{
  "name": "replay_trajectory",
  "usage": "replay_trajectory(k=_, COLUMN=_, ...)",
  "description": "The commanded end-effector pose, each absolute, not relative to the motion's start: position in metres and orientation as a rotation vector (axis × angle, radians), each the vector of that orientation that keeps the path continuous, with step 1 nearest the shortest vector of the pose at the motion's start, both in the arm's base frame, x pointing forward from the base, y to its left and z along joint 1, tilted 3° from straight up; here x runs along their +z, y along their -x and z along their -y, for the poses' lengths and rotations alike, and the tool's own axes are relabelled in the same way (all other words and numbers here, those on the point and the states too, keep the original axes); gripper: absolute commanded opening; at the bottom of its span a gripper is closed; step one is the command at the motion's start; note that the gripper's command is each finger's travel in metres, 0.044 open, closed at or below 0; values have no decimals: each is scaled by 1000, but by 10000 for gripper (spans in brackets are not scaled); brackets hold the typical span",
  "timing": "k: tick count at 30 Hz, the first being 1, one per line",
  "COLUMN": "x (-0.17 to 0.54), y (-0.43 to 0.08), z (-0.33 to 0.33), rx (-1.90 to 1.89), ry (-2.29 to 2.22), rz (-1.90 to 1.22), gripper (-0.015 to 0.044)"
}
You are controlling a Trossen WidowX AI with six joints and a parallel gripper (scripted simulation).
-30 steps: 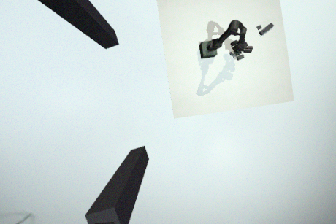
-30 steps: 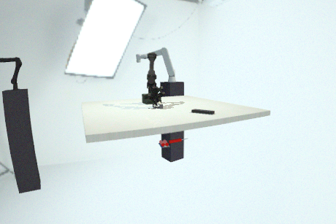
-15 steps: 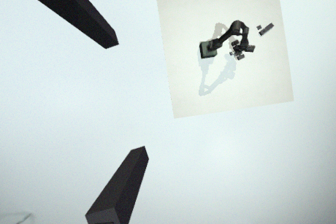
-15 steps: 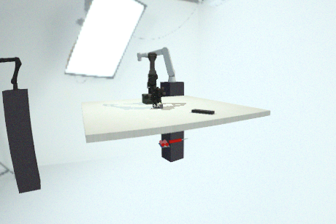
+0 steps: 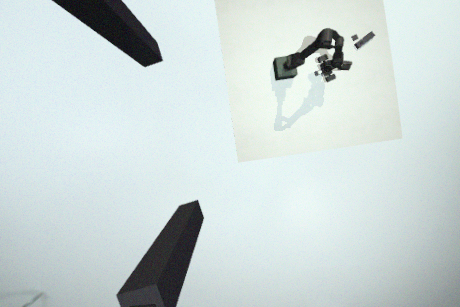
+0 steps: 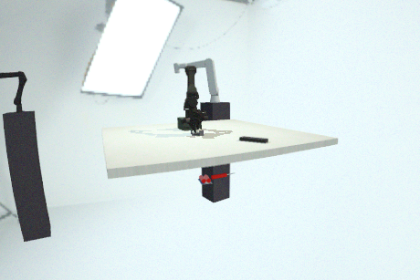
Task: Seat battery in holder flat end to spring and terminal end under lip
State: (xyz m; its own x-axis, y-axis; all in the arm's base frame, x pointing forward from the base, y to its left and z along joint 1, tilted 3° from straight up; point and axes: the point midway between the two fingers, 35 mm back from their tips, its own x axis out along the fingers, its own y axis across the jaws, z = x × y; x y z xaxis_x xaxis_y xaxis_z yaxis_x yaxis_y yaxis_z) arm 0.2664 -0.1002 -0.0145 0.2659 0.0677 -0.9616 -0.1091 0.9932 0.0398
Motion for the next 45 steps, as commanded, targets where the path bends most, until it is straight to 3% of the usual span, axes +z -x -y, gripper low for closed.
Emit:
replay_trajectory(k=1, x=-20, y=-262, z=99, rx=119, ry=26, rz=-1349, gripper=77)
replay_trajectory(k=45, x=-20, y=-265, z=97, rx=104, ry=65, rz=-1540, gripper=77)
